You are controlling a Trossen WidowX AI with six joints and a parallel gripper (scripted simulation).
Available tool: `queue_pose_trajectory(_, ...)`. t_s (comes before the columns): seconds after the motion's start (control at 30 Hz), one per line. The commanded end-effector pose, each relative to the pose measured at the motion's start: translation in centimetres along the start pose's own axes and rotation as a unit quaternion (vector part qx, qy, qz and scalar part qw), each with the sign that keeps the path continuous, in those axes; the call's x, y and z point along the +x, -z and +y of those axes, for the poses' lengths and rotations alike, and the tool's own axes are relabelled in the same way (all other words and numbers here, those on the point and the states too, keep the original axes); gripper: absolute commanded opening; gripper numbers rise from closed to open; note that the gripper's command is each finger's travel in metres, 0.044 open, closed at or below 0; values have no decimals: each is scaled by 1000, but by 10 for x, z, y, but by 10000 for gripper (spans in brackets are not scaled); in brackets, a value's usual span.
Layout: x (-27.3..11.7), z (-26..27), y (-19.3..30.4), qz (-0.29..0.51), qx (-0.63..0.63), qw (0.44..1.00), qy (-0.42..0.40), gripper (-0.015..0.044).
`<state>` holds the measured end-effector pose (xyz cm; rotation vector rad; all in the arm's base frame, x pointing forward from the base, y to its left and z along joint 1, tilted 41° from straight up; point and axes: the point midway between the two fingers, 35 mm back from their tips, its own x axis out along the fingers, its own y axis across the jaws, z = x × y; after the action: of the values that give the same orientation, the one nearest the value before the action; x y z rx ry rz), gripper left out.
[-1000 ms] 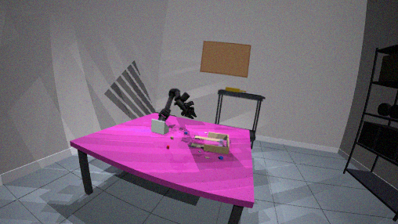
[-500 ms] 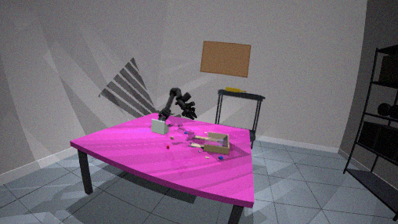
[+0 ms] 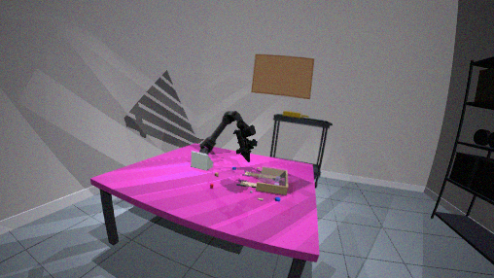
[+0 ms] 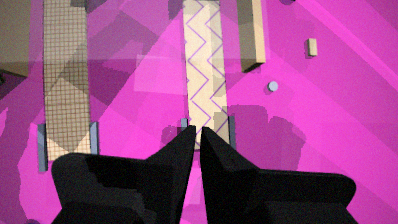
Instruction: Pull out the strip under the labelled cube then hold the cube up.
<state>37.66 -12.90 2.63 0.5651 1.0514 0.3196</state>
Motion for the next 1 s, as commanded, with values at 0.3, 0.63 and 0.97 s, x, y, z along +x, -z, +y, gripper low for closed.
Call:
queue_pose_trajectory(0.3,65,-35,17,215,-72,972,-55,0)
queue_pose_trajectory(0.63,70,-35,18,215,-72,972,-55,0)
queue_pose_trajectory(0.97,85,-33,25,215,-72,972,-55,0)
